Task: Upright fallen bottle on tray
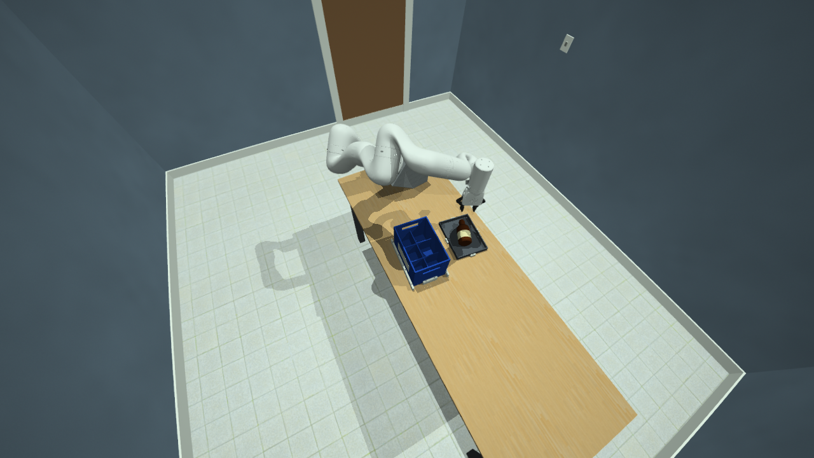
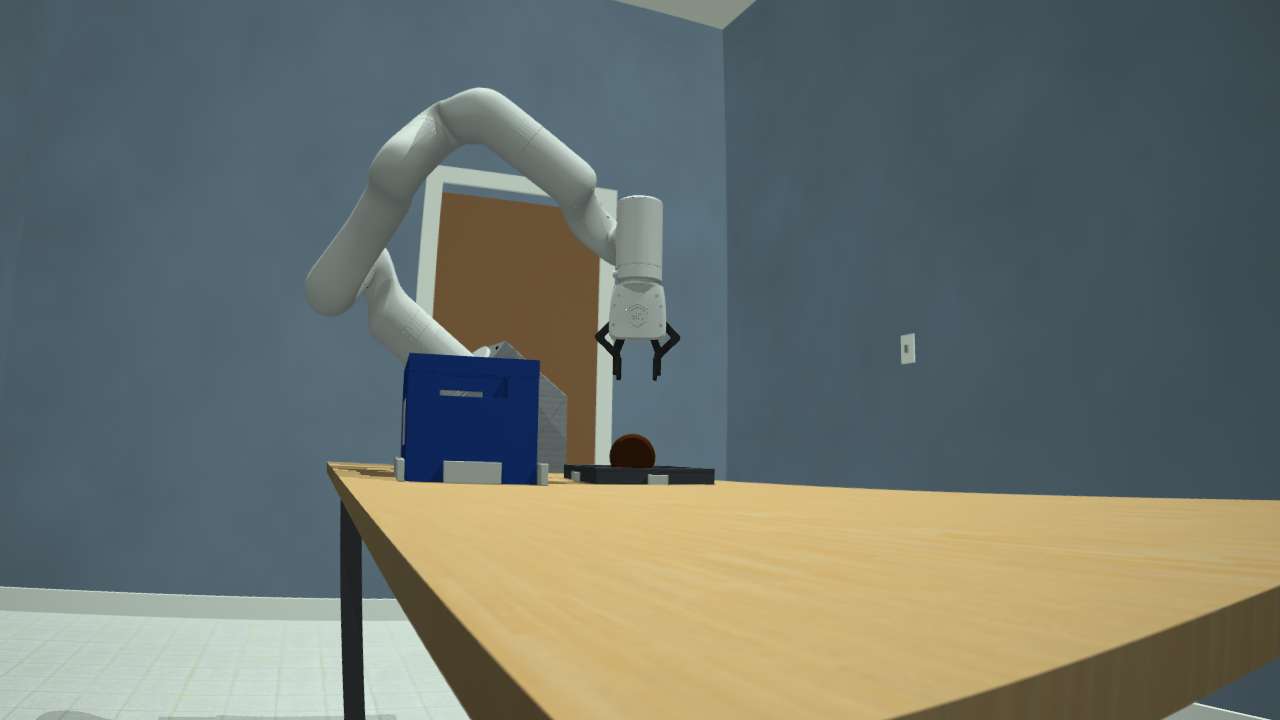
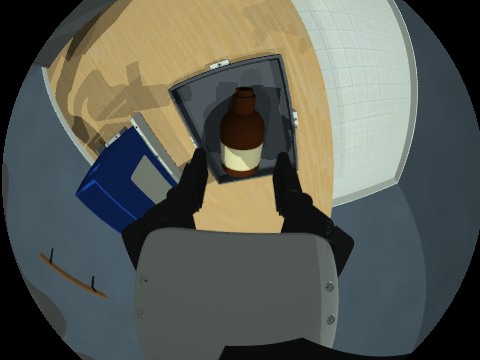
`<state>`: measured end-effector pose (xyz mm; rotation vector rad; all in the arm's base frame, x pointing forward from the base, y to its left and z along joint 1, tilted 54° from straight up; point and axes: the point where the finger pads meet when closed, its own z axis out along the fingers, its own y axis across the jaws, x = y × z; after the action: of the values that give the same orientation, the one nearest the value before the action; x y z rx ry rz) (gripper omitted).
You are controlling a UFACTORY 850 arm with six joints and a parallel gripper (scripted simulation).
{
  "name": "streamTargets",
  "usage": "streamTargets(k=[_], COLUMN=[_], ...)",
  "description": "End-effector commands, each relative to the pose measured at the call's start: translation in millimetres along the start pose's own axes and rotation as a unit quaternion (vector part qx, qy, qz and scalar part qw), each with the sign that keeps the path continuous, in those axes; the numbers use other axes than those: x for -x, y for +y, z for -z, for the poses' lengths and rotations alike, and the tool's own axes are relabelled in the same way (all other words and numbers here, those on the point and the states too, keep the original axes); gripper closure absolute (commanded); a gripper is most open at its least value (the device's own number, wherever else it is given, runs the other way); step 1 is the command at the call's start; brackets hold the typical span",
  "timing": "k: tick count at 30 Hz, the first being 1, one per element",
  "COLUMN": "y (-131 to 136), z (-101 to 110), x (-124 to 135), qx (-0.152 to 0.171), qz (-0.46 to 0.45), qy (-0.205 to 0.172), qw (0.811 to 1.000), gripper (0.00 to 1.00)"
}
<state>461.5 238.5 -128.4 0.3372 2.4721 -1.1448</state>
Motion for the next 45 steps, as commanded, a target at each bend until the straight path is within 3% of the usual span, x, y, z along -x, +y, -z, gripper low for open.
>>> streamTargets(k=[1, 31, 45], y=[0, 0, 0], z=[-6, -92, -108], x=[0, 0, 0], qx=[0.001, 0.001, 0.001], qz=[0.0, 0.0, 0.0], qy=[0.0, 0.0, 0.0], qw=[1.0, 1.0, 1.0], gripper=[0.35, 0.35, 0.35])
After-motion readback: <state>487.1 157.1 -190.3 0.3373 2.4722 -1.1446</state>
